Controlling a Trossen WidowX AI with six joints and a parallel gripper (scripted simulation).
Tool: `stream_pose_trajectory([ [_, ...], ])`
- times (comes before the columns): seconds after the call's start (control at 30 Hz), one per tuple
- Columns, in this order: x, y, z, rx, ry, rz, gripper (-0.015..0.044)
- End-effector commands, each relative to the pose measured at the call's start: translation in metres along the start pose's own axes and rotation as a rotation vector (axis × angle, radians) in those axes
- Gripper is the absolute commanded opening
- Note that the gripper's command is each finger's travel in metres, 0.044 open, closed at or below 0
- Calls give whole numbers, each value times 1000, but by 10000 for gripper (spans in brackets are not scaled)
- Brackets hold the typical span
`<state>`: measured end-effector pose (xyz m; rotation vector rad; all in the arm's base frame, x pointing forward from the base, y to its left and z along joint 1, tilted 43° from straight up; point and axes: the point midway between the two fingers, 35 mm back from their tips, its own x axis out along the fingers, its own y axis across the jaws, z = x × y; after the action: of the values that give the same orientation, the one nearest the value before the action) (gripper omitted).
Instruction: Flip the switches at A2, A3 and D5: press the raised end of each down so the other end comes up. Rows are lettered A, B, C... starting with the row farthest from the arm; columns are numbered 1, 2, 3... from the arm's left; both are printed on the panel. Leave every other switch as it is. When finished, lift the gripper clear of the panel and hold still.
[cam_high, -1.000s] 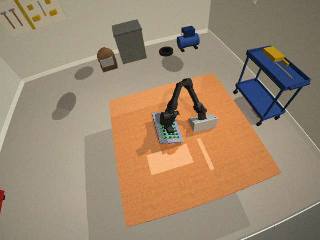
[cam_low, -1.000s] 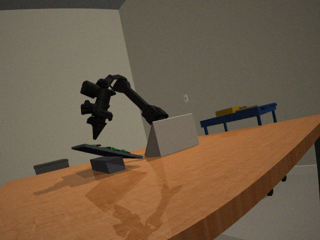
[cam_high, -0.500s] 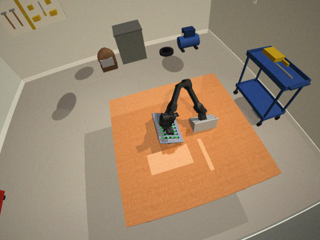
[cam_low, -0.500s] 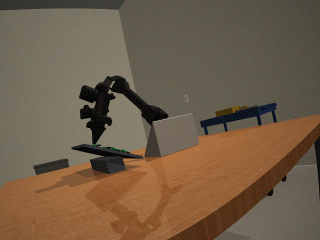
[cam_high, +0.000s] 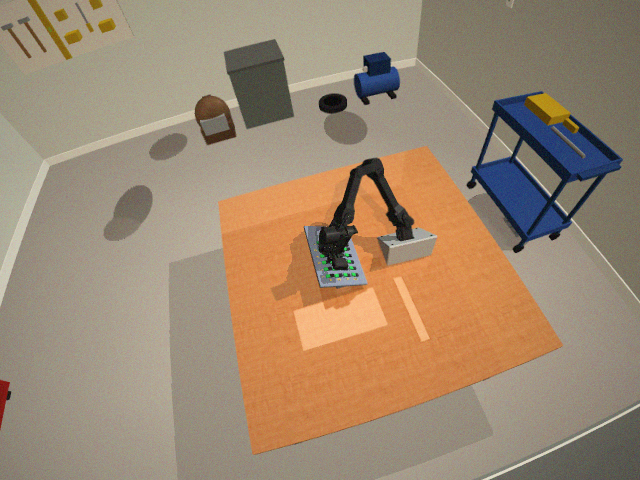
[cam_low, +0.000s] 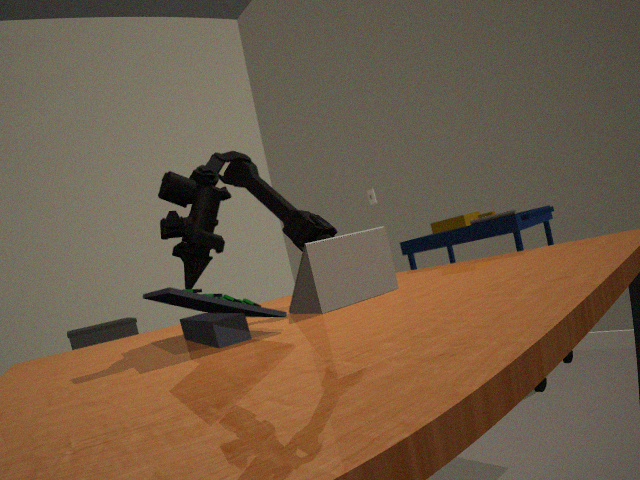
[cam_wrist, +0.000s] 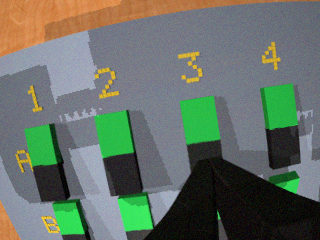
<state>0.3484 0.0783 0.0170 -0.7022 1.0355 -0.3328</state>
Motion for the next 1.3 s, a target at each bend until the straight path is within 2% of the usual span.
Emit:
stream_pose_trajectory([
  [0.0,0,0,0,-4,0,2,0],
  [1.27,5,0,0,-4,0,2,0],
])
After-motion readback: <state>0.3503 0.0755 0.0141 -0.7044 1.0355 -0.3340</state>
